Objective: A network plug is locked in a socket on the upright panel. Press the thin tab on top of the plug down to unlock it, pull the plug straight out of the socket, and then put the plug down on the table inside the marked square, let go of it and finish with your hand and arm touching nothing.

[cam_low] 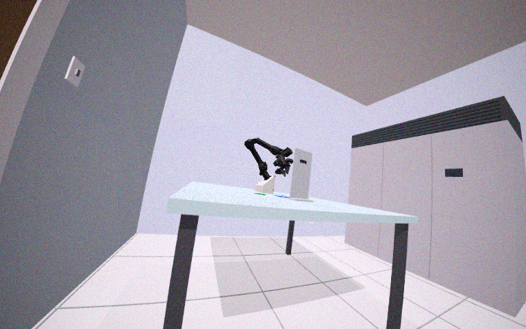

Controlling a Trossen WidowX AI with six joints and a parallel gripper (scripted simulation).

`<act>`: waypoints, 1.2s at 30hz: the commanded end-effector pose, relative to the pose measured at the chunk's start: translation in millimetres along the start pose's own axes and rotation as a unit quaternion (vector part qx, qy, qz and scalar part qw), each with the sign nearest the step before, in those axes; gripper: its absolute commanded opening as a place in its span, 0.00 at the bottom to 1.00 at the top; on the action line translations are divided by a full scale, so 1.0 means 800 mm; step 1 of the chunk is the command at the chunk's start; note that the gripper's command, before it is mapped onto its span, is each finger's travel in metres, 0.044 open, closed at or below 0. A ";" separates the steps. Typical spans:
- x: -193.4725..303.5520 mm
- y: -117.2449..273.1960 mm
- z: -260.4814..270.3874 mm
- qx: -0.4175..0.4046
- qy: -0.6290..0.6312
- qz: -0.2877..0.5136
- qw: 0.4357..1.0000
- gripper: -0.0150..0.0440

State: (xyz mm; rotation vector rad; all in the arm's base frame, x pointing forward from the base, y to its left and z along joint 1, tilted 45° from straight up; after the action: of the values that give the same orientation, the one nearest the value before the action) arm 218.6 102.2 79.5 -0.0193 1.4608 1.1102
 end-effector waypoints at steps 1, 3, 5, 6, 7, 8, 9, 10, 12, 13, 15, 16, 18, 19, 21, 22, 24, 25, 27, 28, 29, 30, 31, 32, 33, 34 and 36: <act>-0.006 0.018 0.012 -0.006 -0.008 -0.003 1.000 0.52; -0.008 0.026 0.016 -0.006 -0.008 -0.003 1.000 0.52; -0.010 0.033 0.020 -0.007 -0.008 -0.004 1.000 0.52; -0.011 0.037 0.021 -0.007 -0.009 -0.004 1.000 0.52; -0.012 0.041 0.023 -0.007 -0.009 -0.005 1.000 0.52; -0.013 0.045 0.025 -0.008 -0.009 -0.005 1.000 0.52; -0.014 0.049 0.026 -0.008 -0.009 -0.006 1.000 0.52; -0.015 0.053 0.028 -0.009 -0.009 -0.006 1.000 0.52; -0.017 0.061 0.031 -0.010 -0.009 -0.008 1.000 0.52; -0.018 0.064 0.032 -0.010 -0.010 -0.008 1.000 0.52; -0.019 0.067 0.032 -0.010 -0.010 -0.008 1.000 0.52; -0.019 0.067 0.032 -0.010 -0.010 -0.008 1.000 0.52; -0.019 0.067 0.032 -0.010 -0.010 -0.008 1.000 0.52; -0.019 0.067 0.032 -0.010 -0.010 -0.008 1.000 0.56; -0.019 0.067 0.032 -0.010 -0.010 -0.008 1.000 0.65; -0.019 0.067 0.032 -0.010 -0.010 -0.008 1.000 0.70; -0.019 0.067 0.032 -0.010 -0.010 -0.008 1.000 0.79; -0.019 0.067 0.032 -0.010 -0.010 -0.008 1.000 0.83; -0.019 0.067 0.032 -0.010 -0.010 -0.008 1.000 0.92; -0.019 0.067 0.032 -0.010 -0.010 -0.008 1.000 0.96; -0.019 0.067 0.032 -0.010 -0.010 -0.008 1.000 1.00; -0.019 0.067 0.032 -0.010 -0.010 -0.008 1.000 1.00; -0.019 0.067 0.032 -0.010 -0.010 -0.008 1.000 1.00; -0.019 0.067 0.032 -0.010 -0.010 -0.008 1.000 1.00; -0.019 0.067 0.032 -0.010 -0.010 -0.008 1.000 1.00; -0.019 0.067 0.032 -0.010 -0.010 -0.008 1.000 1.00; -0.019 0.067 0.032 -0.010 -0.010 -0.008 1.000 1.00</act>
State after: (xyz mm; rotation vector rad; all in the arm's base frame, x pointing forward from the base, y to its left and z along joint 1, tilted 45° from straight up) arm 210.4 138.3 127.1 -0.0336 1.4384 1.1100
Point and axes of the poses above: the point midway between the two fingers, 35 mm back from their tips, its own y axis back along the fingers, its own z axis across the jaws, x = y × z, the point moved 7 cm from there along y, back along the fingers, and after that the axes turned 15 degrees about y, right-handed, at the moved point
